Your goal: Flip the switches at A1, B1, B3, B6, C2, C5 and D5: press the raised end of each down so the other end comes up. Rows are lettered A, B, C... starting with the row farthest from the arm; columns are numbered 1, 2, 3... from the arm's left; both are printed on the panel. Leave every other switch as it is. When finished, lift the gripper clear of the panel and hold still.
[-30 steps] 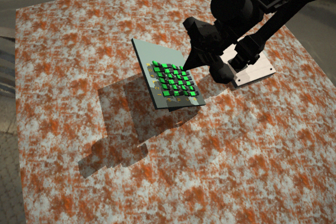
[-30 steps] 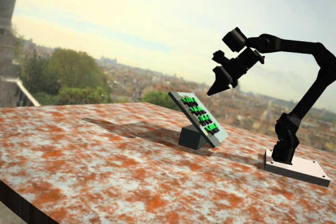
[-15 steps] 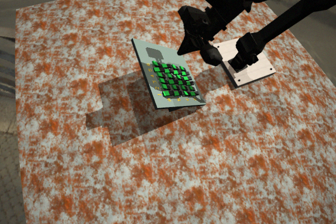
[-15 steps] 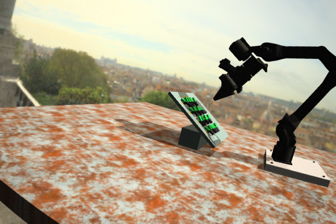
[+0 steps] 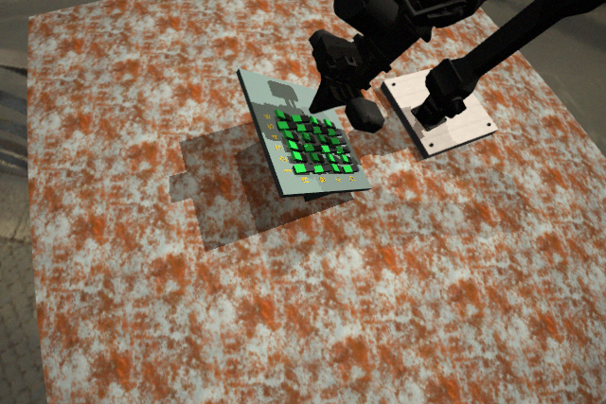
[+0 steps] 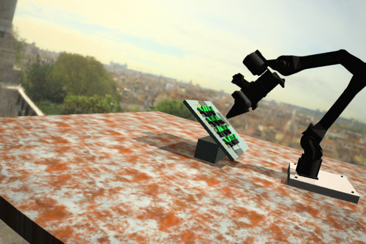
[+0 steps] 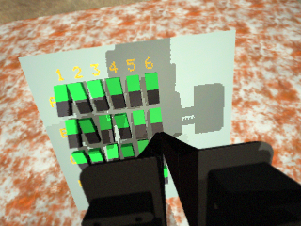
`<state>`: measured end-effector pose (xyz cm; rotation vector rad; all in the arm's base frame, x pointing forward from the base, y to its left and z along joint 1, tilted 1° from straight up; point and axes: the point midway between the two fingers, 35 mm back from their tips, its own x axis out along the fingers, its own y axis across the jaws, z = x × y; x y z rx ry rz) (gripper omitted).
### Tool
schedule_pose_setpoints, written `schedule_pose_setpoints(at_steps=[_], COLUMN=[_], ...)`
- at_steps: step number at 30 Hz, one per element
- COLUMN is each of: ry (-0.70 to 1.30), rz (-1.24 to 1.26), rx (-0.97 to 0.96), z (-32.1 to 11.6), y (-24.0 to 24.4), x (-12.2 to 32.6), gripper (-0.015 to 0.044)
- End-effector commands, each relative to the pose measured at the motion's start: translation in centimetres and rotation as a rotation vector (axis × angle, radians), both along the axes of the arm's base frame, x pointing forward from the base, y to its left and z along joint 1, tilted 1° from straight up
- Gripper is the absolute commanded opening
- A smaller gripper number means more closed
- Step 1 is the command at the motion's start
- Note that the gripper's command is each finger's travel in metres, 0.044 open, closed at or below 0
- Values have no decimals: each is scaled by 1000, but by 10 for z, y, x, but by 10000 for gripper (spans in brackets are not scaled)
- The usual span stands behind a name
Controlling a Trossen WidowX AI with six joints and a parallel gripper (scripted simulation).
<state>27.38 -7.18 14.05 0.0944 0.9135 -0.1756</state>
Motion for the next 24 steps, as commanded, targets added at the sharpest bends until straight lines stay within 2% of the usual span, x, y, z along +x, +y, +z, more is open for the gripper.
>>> schedule_pose_setpoints(at_steps=[1, 24], ry=[2, 2], rz=[4, 4], rx=[1, 1], z=[-5, -12], y=[0, -1], x=[2, 8], gripper=[0, 0])
